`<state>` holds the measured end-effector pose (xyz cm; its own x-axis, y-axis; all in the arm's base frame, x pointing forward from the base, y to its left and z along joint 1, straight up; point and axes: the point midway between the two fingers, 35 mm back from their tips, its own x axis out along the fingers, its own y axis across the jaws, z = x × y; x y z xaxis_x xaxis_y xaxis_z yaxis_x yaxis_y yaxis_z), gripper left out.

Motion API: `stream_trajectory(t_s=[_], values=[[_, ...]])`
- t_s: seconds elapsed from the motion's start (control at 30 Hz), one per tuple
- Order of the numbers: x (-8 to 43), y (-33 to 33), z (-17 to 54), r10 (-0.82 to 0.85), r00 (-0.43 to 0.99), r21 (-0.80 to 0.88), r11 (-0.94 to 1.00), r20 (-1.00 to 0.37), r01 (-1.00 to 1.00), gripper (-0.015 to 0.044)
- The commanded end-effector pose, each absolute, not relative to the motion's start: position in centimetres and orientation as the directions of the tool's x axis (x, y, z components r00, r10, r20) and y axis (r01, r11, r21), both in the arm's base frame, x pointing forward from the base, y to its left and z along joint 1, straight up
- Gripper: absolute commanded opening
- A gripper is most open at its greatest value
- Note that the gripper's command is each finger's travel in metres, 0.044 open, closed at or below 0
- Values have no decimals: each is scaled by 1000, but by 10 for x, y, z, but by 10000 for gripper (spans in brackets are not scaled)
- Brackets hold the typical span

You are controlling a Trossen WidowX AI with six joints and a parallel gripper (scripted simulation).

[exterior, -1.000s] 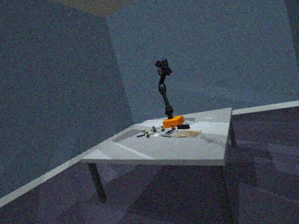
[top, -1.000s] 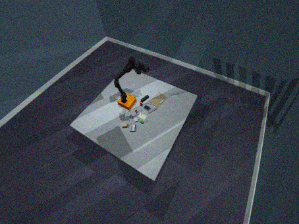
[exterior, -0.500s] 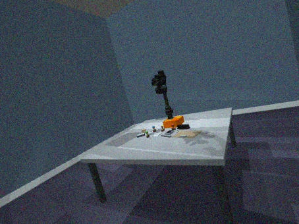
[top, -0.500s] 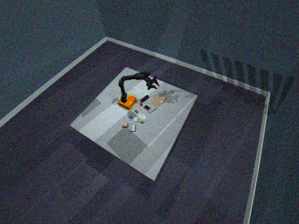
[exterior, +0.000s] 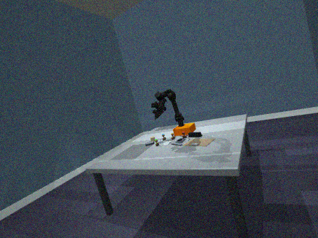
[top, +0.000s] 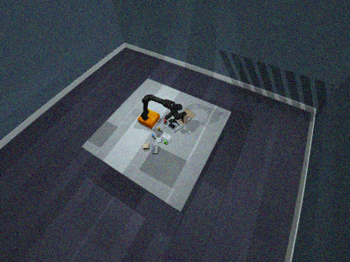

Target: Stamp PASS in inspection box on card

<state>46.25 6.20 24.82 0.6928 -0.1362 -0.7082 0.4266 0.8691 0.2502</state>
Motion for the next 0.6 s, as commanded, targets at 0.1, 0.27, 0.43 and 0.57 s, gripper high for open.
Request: stream_trajectory(t_s=[0.1, 0.27, 0.43, 0.57], values=[[446, -11, 158, -146, 429, -32, 965, -891, 261, 221], [422, -53, 111, -107, 245, -86, 992, -964, 96, 221], [389, -87, 71, -23, 66, -28, 997, -998, -70, 221], [382, -96, 63, 0, 31, -3, 995, -1000, -102, 221]])
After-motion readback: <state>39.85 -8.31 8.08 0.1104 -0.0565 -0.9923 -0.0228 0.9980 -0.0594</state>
